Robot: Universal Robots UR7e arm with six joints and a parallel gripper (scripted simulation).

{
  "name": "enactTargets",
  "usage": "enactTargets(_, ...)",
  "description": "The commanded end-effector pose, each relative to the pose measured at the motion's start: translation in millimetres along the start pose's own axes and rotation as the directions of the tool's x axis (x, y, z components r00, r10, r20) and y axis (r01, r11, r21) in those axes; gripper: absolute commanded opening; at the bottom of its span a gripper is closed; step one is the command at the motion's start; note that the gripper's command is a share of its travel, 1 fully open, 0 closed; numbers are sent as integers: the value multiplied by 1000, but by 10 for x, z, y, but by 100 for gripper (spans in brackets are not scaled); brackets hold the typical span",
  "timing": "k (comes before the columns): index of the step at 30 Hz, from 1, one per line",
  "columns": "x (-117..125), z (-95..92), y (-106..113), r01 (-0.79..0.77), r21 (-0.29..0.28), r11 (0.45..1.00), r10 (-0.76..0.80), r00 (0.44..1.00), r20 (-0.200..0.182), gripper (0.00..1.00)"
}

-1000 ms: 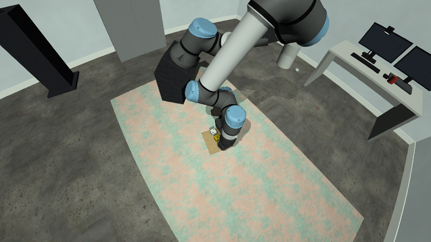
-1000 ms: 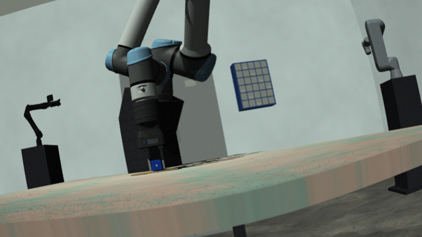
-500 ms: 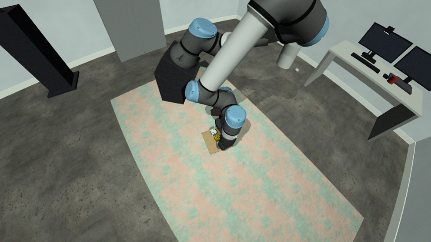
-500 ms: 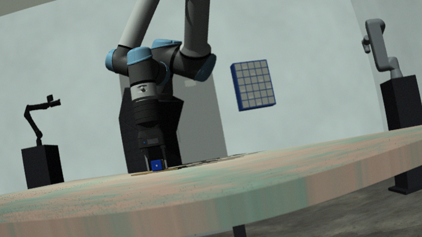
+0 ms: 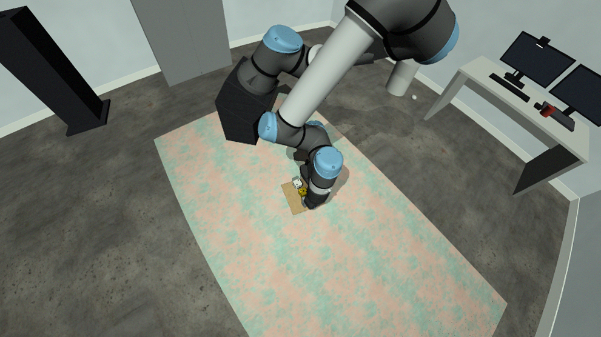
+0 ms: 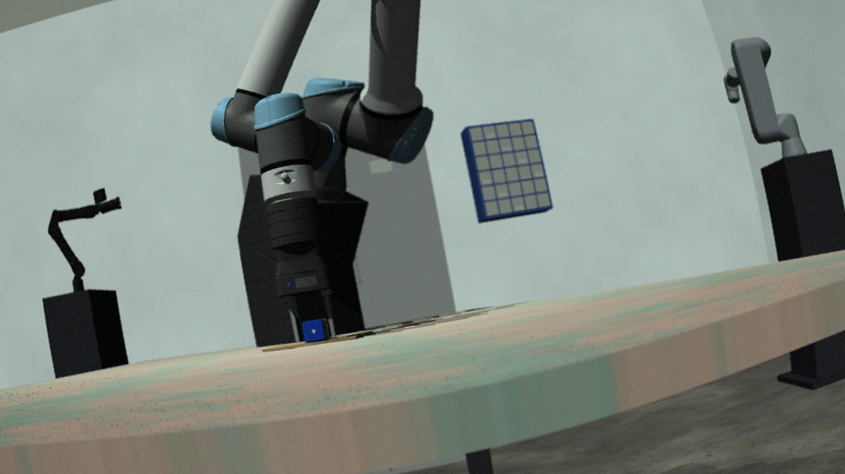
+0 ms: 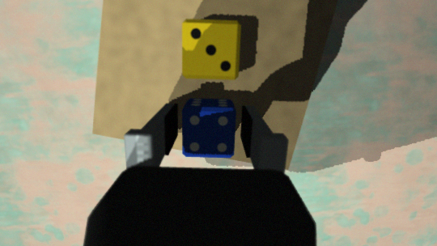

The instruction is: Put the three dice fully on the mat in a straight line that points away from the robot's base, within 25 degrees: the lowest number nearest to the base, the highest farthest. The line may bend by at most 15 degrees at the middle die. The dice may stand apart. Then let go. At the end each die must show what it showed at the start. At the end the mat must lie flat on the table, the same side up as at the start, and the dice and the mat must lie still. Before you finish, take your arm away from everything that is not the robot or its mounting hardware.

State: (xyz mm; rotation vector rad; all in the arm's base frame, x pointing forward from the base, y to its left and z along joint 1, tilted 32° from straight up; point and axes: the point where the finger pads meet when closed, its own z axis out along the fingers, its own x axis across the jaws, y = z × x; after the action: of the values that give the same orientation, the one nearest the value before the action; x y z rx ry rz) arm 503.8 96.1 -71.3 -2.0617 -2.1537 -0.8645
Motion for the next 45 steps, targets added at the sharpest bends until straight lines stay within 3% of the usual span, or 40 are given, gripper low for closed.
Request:
enactTargets(1, -1, -40, 5, 0, -1, 1000, 0, 1000, 0, 87)
enactTargets(26, -1, -837, 4, 0, -1, 1000, 0, 1000, 0, 87)
enactTargets(36, -1, -896, 4, 0, -1, 1000, 0, 1000, 0, 87)
enactTargets(37, -1, -896, 4, 0, -1, 1000, 0, 1000, 0, 100)
enactTargets(45, -1, -896, 4, 0, -1, 1000, 0, 1000, 0, 100)
